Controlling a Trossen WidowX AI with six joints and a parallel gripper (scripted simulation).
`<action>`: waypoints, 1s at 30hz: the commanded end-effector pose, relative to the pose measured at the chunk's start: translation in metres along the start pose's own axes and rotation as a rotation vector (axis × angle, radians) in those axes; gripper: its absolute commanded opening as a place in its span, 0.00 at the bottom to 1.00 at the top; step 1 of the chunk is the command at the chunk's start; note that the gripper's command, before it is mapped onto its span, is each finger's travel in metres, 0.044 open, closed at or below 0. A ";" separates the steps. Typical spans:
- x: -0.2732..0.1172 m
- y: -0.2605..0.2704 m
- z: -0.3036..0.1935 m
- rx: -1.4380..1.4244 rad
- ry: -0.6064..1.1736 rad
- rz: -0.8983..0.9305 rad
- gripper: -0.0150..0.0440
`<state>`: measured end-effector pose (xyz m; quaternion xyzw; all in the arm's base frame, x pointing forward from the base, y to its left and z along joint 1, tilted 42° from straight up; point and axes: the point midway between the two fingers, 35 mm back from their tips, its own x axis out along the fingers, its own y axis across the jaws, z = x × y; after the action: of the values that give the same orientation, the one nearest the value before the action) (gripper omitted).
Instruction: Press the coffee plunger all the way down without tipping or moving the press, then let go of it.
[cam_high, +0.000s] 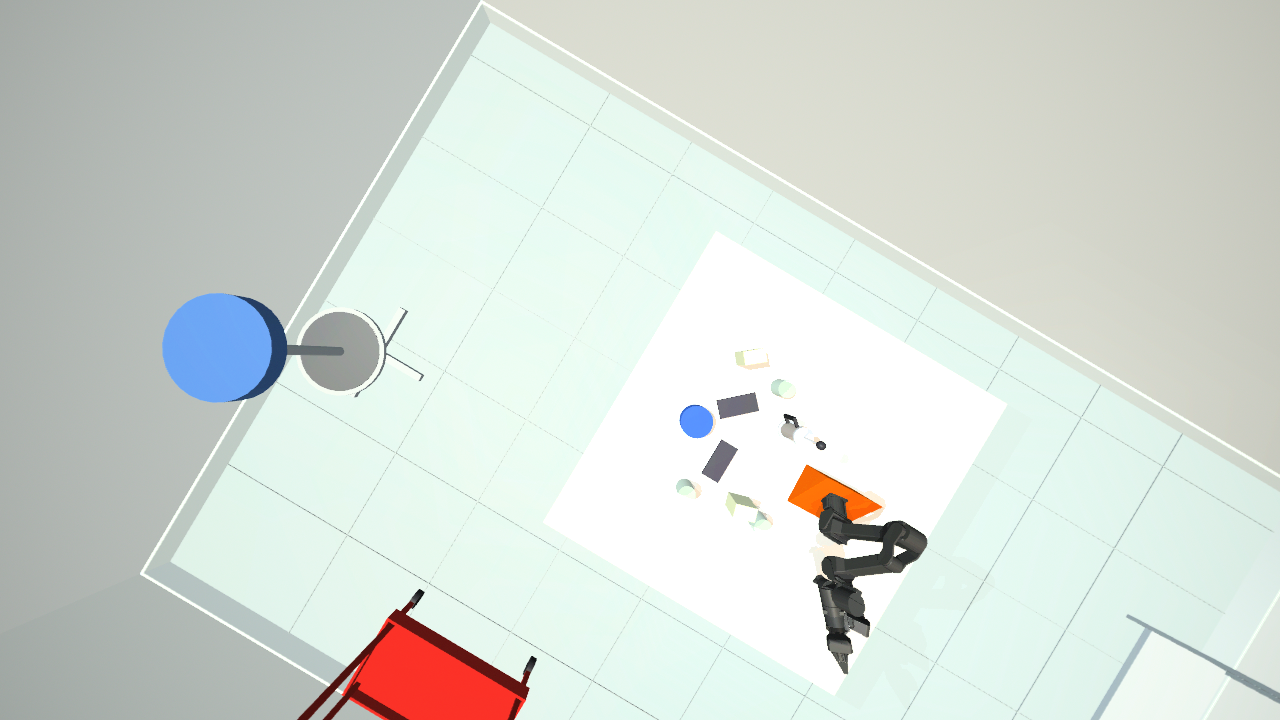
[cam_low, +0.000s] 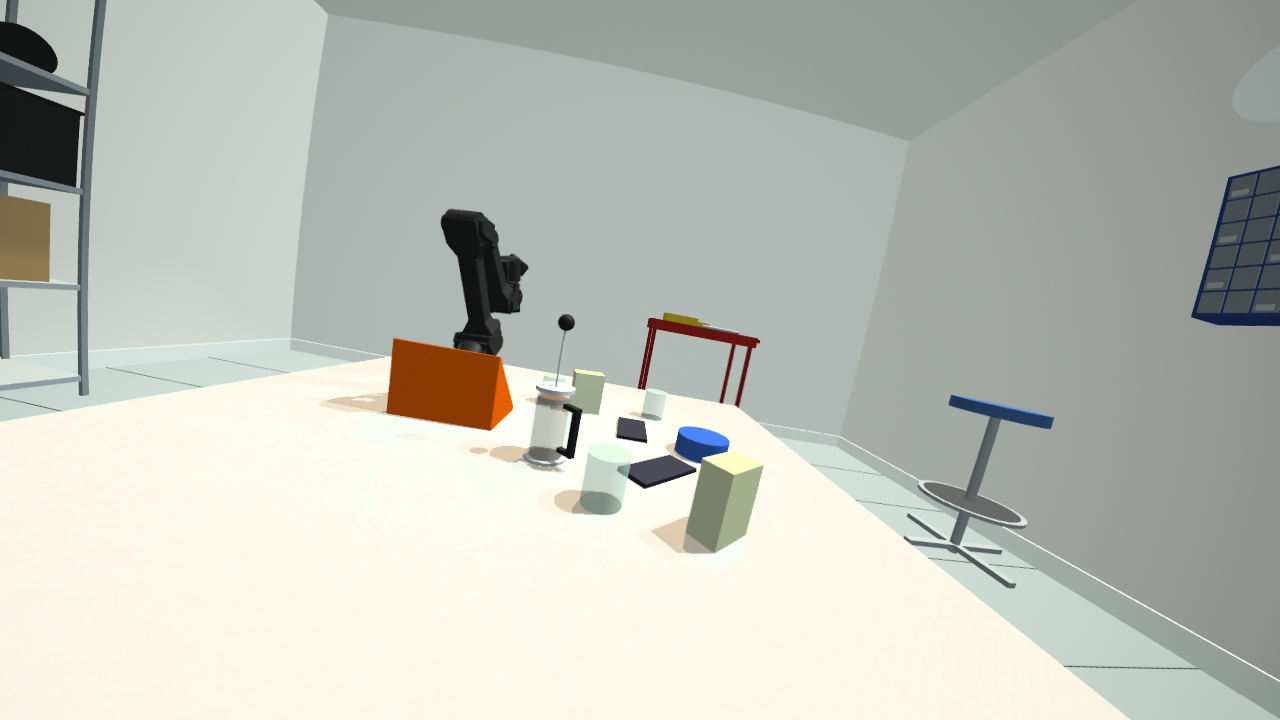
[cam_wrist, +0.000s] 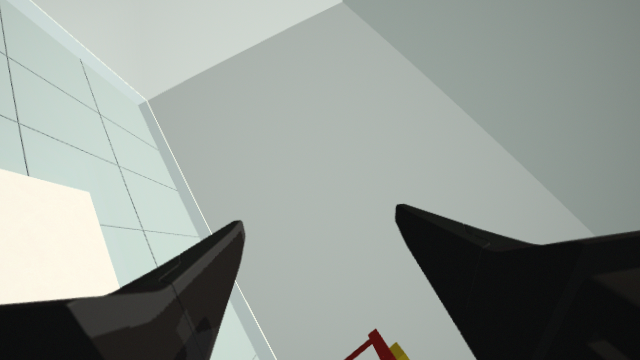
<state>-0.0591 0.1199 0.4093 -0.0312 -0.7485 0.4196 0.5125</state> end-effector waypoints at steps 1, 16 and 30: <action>0.000 0.001 -0.002 0.002 0.009 0.003 0.98; -0.033 0.010 -0.136 -0.005 0.587 0.127 1.00; -0.191 -0.041 -0.246 0.078 1.382 0.072 1.00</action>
<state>0.2108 0.1710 0.3386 -0.2962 -0.3012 0.3695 0.8276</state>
